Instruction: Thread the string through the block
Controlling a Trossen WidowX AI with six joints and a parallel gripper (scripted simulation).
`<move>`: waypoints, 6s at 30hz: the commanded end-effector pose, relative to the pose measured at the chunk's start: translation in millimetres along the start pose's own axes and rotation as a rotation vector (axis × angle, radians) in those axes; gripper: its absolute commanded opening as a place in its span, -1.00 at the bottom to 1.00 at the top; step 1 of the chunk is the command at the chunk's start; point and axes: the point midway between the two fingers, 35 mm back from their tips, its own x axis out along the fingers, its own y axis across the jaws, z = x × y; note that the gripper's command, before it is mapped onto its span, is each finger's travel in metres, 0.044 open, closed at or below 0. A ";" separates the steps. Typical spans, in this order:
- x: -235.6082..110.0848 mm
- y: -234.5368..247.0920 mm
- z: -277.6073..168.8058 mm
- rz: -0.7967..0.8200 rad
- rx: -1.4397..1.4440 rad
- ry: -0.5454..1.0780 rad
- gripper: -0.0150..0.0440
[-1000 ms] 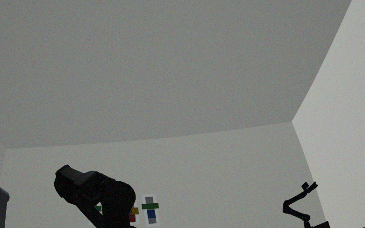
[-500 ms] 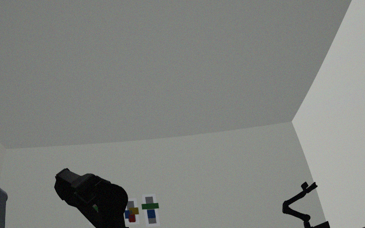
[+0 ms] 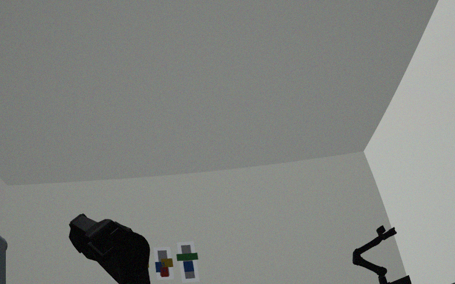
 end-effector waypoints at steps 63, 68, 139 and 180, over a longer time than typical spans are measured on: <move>9.4 0.8 -39.4 -0.009 -0.003 0.003 -0.49; 9.4 0.8 -39.4 -0.009 -0.003 0.003 -0.49; 9.4 0.8 -39.4 -0.009 -0.003 0.003 -0.49; -96.7 5.7 -28.9 0.006 -0.023 -0.030 1.00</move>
